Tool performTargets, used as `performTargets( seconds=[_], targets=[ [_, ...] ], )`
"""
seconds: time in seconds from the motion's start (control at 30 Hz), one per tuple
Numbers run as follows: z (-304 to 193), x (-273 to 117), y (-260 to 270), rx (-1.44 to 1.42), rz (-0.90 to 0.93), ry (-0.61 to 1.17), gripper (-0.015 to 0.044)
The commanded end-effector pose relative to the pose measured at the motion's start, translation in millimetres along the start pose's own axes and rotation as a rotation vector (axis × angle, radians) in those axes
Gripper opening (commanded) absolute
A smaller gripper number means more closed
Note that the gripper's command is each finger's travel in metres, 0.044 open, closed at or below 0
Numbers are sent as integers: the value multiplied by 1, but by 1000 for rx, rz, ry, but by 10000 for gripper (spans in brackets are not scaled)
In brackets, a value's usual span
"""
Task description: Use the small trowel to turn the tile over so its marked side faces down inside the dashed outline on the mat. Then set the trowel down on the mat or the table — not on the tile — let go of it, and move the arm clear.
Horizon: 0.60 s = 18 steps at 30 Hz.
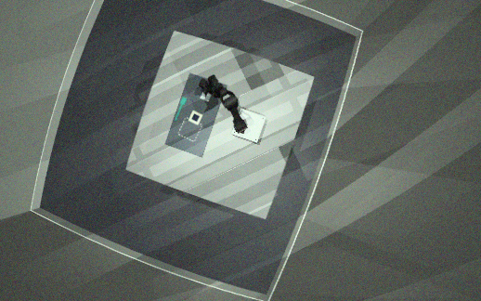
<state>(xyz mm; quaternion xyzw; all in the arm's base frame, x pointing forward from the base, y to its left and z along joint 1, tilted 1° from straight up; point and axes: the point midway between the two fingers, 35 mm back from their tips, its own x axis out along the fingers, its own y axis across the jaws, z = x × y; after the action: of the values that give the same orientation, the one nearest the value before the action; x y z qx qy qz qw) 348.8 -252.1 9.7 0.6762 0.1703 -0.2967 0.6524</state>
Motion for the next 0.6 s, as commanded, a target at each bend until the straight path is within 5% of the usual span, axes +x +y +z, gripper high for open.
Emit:
performTargets(
  seconds=[0.0, 0.57],
  targets=[
    [2, 1, 1, 0, 0, -6, 62],
    [2, -24, 31, 0, 0, -2, 0]
  ],
)
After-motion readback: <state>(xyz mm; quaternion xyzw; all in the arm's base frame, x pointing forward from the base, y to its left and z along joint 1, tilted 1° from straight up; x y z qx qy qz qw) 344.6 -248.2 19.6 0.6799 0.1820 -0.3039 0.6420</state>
